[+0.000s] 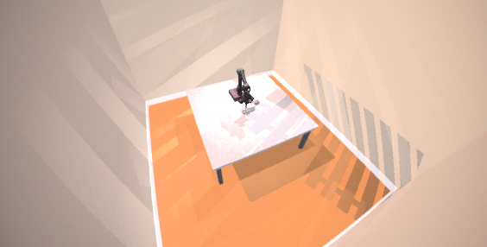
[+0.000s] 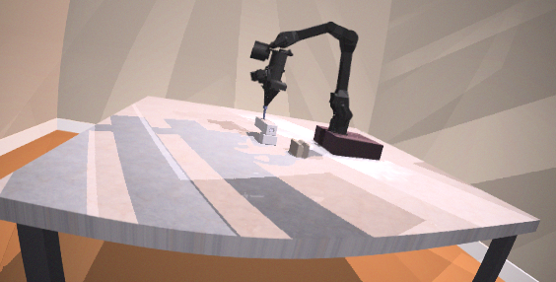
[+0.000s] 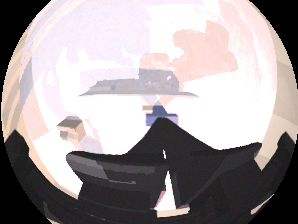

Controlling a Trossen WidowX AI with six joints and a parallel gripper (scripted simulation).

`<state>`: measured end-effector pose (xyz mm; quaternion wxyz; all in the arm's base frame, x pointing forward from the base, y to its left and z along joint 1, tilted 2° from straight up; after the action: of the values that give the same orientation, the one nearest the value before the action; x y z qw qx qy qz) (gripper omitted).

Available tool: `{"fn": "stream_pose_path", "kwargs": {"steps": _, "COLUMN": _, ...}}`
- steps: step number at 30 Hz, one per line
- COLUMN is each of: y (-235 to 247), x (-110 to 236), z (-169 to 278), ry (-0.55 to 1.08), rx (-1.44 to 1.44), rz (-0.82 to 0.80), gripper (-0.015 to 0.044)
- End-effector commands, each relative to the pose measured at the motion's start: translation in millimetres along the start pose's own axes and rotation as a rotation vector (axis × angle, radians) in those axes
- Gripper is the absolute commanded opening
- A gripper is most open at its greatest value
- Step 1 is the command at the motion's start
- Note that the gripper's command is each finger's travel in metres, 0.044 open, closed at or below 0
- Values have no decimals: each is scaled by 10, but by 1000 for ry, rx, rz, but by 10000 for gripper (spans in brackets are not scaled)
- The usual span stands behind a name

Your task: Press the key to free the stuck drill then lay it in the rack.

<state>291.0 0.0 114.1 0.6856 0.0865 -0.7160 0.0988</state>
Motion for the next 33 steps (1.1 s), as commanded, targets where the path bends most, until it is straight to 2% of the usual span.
{"fn": "stream_pose_path", "kwargs": {"steps": 1, "y": -2, "x": -231, "z": 32, "ry": 56, "rx": 2, "rz": -8, "gripper": 0}}
{"fn": "stream_pose_path", "kwargs": {"steps": 3, "y": -3, "x": -231, "z": 30, "ry": 56, "rx": 2, "rz": -8, "gripper": 0}}
{"fn": "stream_pose_path", "kwargs": {"steps": 7, "y": -13, "x": -46, "z": -20, "ry": 56, "rx": 2, "rz": -8, "gripper": 105}}
{"fn": "stream_pose_path", "kwargs": {"steps": 13, "y": -22, "x": 532, "z": -88, "ry": 55, "rx": 2, "rz": -8, "gripper": 263}}
{"fn": "stream_pose_path", "kwargs": {"steps": 17, "y": -2, "x": 477, "z": -110, "ry": 43, "rx": 26, "rz": -9, "gripper": 368}}
{"fn": "stream_pose_path", "kwargs": {"steps": 20, "y": 308, "x": 305, "z": -204, "ry": 40, "rx": 325, "rz": -18, "gripper": 440}}
{"fn": "stream_pose_path", "kwargs": {"steps": 29, "y": 1544, "x": -336, "z": -144, "ry": 28, "rx": 1490, "rz": -56, "gripper": 440}}
{"fn": "stream_pose_path", "kwargs": {"steps": 33, "y": 1624, "x": -378, "z": -116, "ry": 27, "rx": 1572, "rz": -60, "gripper": 440}}
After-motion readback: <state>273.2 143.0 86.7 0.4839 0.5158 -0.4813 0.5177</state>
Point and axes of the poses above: the point midway between the two fingers, 35 mm back from their tips, its own x axis back along the fingers, its own y axis across the jaws, z = x × y, the point moved 4 cm from there along x, back along the fingers, and after that the axes turned 4 degrees about x, right-handed, at the moved point
